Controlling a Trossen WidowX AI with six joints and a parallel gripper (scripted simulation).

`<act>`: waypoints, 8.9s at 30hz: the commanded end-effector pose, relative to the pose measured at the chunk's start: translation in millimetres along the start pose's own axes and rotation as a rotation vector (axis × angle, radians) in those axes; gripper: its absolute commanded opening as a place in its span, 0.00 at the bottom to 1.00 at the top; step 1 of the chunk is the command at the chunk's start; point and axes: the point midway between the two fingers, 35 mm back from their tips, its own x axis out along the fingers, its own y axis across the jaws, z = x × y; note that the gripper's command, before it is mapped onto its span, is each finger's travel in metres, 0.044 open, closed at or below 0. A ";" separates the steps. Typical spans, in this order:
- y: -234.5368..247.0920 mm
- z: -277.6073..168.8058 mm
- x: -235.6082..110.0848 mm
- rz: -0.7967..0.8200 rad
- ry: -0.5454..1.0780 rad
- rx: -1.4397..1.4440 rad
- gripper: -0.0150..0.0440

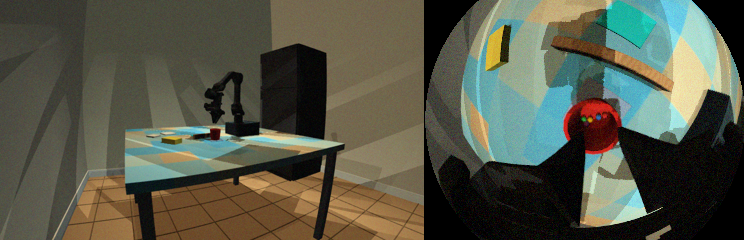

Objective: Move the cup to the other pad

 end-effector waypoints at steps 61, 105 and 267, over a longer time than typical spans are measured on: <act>-26.6 -19.1 71.6 -0.164 0.039 0.143 0.35; -22.1 -17.7 15.4 -0.170 0.042 0.134 0.25; -111.5 169.9 55.7 -0.176 0.015 0.139 0.25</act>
